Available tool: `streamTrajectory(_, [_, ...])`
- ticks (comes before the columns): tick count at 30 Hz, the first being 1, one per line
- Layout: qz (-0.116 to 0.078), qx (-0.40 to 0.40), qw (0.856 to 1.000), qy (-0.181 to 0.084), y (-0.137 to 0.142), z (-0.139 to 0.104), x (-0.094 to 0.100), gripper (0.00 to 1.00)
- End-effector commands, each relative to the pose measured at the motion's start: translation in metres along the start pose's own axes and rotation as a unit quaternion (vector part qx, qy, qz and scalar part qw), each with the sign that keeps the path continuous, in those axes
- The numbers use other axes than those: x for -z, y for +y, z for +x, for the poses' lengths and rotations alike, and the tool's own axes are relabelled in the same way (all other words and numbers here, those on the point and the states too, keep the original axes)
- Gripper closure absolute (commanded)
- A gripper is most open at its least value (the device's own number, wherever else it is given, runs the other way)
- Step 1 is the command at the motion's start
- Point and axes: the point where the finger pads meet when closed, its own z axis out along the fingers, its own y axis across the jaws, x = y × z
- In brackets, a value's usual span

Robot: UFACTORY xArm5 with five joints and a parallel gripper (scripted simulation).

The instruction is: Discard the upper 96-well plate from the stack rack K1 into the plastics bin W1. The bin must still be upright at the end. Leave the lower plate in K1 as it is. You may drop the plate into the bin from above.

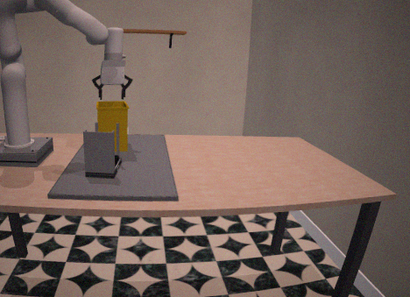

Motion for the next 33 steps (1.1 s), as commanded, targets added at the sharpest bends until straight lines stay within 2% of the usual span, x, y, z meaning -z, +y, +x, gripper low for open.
streamTrajectory(1, [0.003,0.000,1.000,-0.001,-0.001,0.000,0.011,0.00])
streamTrajectory(4, [0.003,0.000,1.000,-0.001,-0.001,0.000,0.014,0.00])
streamTrajectory(14, [0.003,0.000,1.000,-0.001,-0.001,0.000,0.040,0.00])
streamTrajectory(33, [0.003,0.000,1.000,-0.001,-0.001,0.000,0.041,0.00])
